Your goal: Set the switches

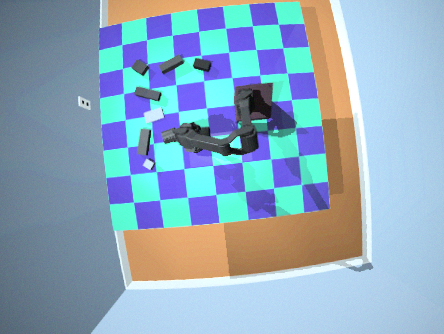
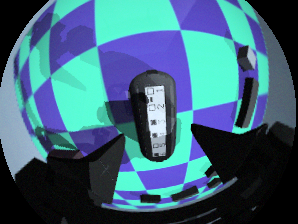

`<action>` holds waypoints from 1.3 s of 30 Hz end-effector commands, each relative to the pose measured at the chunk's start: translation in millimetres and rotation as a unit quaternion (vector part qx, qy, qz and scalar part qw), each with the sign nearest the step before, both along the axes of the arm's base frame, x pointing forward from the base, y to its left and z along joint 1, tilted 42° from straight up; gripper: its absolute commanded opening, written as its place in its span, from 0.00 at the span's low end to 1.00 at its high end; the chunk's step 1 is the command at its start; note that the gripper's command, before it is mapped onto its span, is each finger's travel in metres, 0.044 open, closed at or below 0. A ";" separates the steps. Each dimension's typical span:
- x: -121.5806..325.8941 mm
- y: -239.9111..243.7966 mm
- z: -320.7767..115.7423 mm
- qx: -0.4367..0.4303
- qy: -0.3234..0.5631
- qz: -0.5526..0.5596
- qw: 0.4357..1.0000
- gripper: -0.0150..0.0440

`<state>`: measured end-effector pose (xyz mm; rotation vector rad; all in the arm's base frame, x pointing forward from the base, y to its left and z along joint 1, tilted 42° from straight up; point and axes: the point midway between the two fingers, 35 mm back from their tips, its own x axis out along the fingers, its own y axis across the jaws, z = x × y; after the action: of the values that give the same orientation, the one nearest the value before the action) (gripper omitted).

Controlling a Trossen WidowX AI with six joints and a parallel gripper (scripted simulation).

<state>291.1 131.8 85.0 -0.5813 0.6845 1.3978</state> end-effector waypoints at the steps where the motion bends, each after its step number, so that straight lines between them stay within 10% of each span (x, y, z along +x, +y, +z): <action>1: -0.7 -0.8 0.3 0.002 0.000 0.001 1.000 1.00; 7: -0.7 -0.8 0.3 0.002 0.000 0.001 1.000 1.00; 20: 6.4 -3.2 6.3 0.003 0.295 -0.282 0.913 0.42; 24: 8.9 -4.2 8.7 -0.002 0.395 -0.381 0.836 0.25; 39: 17.5 -8.1 17.9 -0.036 0.646 -0.661 0.379 0.25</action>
<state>302.1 126.7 95.9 0.6054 1.5680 0.5580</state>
